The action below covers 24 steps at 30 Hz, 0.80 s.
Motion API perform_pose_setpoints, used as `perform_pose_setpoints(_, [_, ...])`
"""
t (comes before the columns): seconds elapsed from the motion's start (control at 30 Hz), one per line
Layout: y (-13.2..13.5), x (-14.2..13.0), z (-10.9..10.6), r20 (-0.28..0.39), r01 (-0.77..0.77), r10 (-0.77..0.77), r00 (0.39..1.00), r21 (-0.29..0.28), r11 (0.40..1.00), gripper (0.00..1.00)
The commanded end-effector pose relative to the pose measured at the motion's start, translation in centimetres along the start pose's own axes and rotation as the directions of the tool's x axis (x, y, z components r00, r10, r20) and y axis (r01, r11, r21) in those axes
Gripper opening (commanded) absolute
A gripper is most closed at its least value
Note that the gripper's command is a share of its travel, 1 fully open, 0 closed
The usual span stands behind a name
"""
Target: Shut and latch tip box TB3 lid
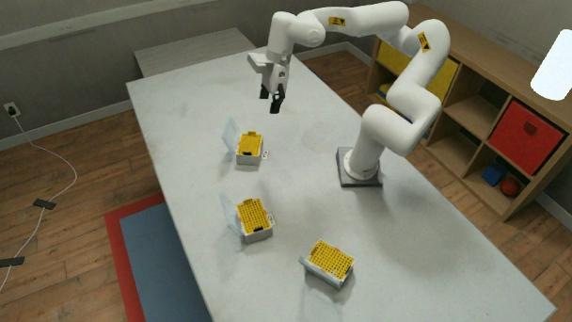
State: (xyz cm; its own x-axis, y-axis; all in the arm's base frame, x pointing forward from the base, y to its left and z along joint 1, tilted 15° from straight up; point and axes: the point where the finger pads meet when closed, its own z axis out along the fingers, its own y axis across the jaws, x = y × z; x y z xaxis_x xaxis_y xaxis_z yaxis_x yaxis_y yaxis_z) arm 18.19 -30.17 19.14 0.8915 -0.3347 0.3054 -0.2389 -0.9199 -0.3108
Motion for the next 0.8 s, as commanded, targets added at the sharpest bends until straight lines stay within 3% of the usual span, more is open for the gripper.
perform_pose_setpoints(0.0, [1.6, -1.1, -0.1, -0.015, 0.042, -0.042, 0.999, -0.011, 0.999, 1.00])
perform_pose_setpoints(0.77, [6.7, -6.7, 0.1, -0.034, 0.138, -0.139, 0.990, -0.042, 0.990, 1.00])
